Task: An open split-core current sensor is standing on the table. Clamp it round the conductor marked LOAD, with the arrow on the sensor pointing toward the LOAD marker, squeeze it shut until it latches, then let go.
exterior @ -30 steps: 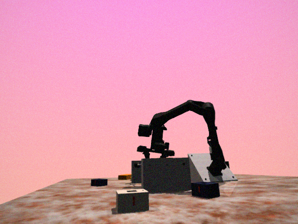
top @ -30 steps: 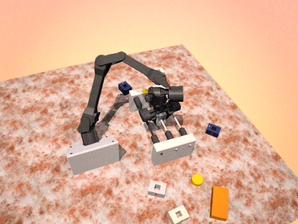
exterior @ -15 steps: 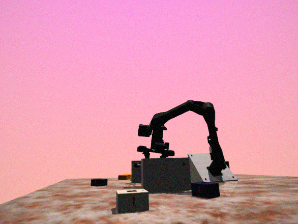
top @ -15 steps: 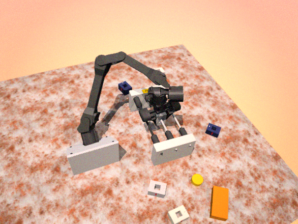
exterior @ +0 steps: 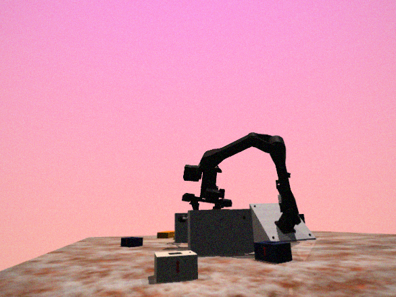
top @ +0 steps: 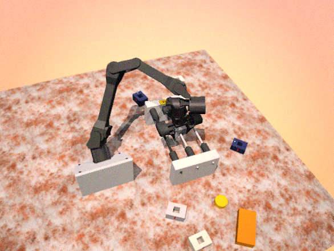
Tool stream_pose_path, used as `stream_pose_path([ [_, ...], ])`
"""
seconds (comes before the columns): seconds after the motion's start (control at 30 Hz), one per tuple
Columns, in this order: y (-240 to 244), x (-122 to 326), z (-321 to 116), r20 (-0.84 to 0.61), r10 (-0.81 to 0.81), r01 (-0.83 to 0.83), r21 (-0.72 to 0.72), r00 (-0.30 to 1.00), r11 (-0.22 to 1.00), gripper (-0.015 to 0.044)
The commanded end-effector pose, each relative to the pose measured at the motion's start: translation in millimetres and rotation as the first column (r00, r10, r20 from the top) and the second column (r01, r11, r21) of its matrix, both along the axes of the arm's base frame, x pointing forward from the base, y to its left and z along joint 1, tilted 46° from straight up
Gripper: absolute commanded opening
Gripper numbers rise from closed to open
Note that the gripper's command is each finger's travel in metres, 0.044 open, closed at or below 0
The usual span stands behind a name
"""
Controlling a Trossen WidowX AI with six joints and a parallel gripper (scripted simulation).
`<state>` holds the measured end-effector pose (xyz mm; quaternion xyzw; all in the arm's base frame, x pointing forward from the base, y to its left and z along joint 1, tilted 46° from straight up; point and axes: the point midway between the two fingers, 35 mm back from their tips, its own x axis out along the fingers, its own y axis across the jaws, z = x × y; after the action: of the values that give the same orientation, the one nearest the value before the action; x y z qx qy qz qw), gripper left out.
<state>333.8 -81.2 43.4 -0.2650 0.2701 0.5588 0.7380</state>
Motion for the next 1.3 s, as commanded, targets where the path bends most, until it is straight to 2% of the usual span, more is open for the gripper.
stream_pose_path([
  [0.0, 0.0, 0.0, 0.0, 0.0, 0.0, 0.0, 0.0, 1.0, 1.0, 0.02],
  [0.43, 0.0, 0.0, 0.0, 0.0, 0.0, 0.0, 0.0, 1.0, 1.0, 0.0113],
  [0.57, -1.3, 0.0, 1.1, 0.02, -0.021, 0.022, -0.002, 1.0, 1.0, 0.0008],
  [0.6, -2.0, 0.0, 1.6, 0.03, -0.032, 0.032, -0.003, 0.999, 0.999, 0.0],
  [1.27, -0.4, -2.0, -0.6, -0.007, 0.006, -0.006, 0.002, 1.0, 1.0, 0.0],
])
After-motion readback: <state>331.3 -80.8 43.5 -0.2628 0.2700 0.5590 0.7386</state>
